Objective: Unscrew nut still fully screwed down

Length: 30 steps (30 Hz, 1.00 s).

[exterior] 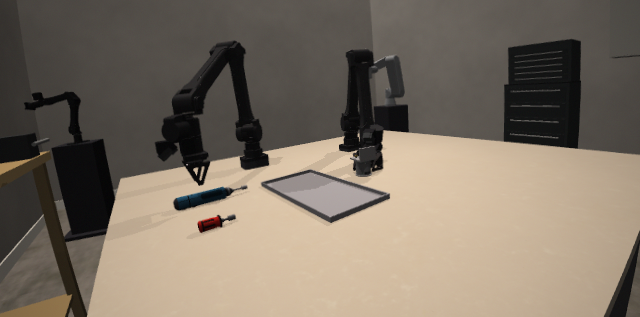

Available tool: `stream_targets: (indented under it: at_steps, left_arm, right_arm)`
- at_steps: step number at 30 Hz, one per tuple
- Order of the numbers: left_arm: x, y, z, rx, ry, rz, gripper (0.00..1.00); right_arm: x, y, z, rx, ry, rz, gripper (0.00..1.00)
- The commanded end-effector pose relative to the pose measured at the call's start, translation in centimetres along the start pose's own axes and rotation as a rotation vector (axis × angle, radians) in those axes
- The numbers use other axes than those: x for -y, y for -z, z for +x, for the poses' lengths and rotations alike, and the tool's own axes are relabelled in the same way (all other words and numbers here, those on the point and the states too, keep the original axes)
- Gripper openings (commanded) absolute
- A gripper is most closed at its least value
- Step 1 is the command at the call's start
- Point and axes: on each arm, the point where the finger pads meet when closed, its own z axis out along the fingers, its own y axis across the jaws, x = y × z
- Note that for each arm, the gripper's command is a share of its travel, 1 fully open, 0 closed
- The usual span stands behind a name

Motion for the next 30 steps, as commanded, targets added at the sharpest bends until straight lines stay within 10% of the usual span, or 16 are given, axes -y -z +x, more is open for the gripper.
stream_targets:
  at_steps: [1,30]
  left_arm:
    - [0.26,-0.30,-1.54,0.038,-0.027,0.005,0.77]
    - [0.26,-0.30,-1.54,0.038,-0.027,0.005,0.86]
  right_arm:
    - [-2.04,2.62,-1.36,0.046,0.012,-0.046,0.65]
    - [-2.04,2.62,-1.36,0.046,0.012,-0.046,0.65]
